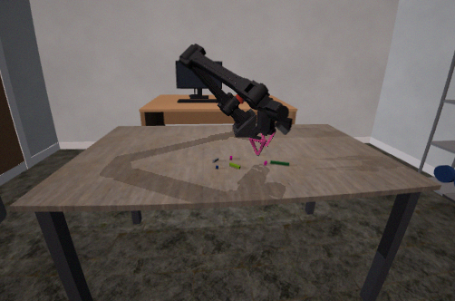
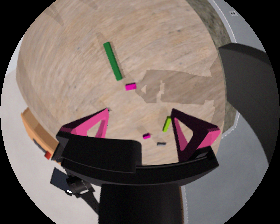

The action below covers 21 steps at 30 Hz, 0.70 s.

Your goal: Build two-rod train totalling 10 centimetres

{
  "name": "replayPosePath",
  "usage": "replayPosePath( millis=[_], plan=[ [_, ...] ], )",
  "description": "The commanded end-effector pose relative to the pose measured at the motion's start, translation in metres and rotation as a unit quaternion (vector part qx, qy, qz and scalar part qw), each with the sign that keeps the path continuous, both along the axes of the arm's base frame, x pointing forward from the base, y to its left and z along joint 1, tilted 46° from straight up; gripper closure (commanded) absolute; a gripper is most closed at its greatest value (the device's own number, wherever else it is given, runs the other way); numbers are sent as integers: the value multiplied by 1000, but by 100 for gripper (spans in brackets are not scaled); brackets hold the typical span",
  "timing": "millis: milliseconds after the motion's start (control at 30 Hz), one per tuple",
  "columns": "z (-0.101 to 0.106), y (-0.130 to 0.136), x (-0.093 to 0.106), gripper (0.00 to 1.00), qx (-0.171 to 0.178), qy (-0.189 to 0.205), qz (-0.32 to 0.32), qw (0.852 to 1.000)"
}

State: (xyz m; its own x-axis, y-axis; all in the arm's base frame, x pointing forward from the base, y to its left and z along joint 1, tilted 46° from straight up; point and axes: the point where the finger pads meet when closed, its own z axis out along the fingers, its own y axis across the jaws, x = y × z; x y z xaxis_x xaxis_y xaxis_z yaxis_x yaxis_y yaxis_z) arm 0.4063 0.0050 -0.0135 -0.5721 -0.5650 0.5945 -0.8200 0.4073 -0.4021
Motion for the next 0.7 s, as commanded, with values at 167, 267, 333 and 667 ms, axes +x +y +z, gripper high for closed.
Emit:
replayPosePath(
  millis=[167,267,333,667],
  plan=[
    [22,10,25,0,8,-69,-34,997],
    [21,12,25,0,8,-69,-32,997],
    [21,12,25,0,8,-69,-32,997],
    [23,5,26,0,8,-102,-71,992]
  ],
)
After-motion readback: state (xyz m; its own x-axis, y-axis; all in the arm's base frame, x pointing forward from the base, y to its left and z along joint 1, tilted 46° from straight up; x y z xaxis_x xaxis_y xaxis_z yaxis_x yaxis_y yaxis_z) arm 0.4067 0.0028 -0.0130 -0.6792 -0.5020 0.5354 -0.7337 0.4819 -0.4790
